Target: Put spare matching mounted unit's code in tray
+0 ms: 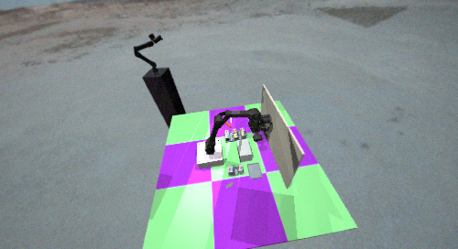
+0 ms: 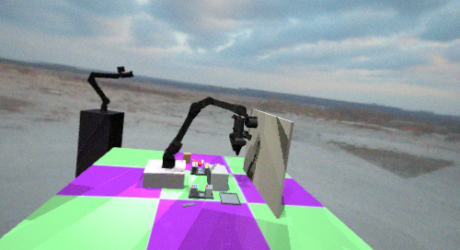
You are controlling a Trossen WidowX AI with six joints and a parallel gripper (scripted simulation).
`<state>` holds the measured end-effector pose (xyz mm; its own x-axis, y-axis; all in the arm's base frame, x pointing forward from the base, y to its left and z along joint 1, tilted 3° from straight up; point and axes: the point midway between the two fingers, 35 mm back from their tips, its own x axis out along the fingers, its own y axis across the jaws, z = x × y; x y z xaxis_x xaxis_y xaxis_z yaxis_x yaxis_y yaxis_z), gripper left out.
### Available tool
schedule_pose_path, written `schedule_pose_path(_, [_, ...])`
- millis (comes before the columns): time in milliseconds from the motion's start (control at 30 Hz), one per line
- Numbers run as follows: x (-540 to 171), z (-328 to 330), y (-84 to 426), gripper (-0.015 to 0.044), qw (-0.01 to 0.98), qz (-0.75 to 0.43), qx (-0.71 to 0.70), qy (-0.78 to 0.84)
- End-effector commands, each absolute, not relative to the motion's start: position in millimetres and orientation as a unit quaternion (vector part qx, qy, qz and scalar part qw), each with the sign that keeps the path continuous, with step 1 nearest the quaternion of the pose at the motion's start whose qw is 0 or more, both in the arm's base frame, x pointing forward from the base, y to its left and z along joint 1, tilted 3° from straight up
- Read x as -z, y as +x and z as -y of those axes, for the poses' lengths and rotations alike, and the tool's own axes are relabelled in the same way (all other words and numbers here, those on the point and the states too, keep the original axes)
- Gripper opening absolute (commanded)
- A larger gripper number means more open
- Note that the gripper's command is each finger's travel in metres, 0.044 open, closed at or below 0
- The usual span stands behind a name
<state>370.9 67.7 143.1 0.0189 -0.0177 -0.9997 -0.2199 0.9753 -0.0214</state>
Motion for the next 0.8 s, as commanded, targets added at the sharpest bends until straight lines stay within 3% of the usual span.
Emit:
schedule_pose_path(0, [-142, -65, 368, 0.0440, 0.701, -0.705, -0.062, -0.085])
schedule_pose_path(500, [-141, -68, 366, 0.0440, 0.700, -0.704, -0.069, -0.092])
schedule_pose_path(767, [-106, -171, 290, 0.0440, 0.597, -0.609, -0.363, -0.375])
